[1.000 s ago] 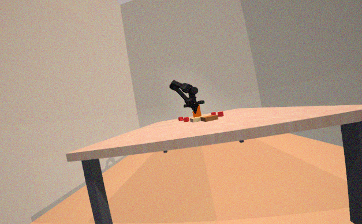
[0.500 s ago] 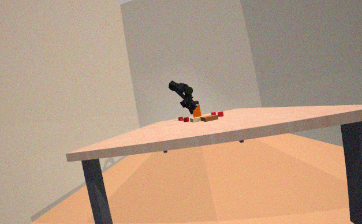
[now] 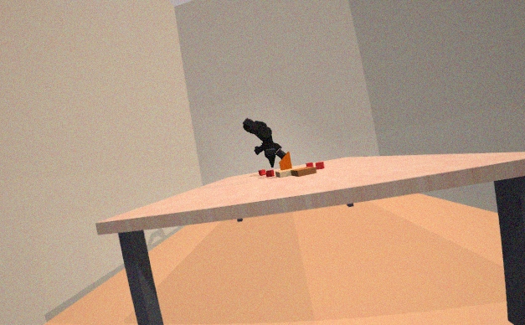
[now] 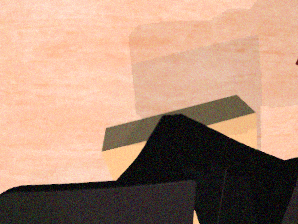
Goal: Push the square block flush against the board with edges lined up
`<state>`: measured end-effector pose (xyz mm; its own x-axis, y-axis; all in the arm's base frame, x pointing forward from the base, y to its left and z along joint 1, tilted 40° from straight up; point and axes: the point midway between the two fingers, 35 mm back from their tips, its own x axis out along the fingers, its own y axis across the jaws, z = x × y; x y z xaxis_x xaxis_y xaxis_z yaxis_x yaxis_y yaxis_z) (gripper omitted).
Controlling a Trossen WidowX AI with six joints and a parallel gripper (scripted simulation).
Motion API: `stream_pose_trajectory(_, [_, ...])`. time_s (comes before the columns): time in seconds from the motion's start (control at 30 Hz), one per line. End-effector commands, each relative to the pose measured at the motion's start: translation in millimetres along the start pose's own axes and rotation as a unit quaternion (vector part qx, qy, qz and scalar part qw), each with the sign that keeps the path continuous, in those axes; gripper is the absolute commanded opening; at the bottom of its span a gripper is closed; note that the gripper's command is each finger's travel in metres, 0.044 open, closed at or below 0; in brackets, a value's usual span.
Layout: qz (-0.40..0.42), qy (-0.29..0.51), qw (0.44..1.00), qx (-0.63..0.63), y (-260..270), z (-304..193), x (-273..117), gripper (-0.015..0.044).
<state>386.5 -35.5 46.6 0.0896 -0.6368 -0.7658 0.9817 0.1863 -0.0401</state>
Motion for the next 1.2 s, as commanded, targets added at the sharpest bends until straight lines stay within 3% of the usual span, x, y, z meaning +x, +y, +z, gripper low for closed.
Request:
stream_pose_trajectory(0.0, [-0.001, -0.002, 1.000, 0.017, 1.8, 3.5, 0.2, 0.0000])
stream_pose_trajectory(0.07, [-0.001, -0.002, 1.000, 0.017, 2.0, 3.4, 3.3, 0.0000])
stream_pose_trajectory(0.23, [-0.001, -0.003, 1.000, 0.016, 1.6, 3.9, 55.1, 0.0000])
stream_pose_trajectory(1.17, [-0.001, -0.002, 1.000, 0.016, 2.7, -17.7, 55.2, 0.0000])
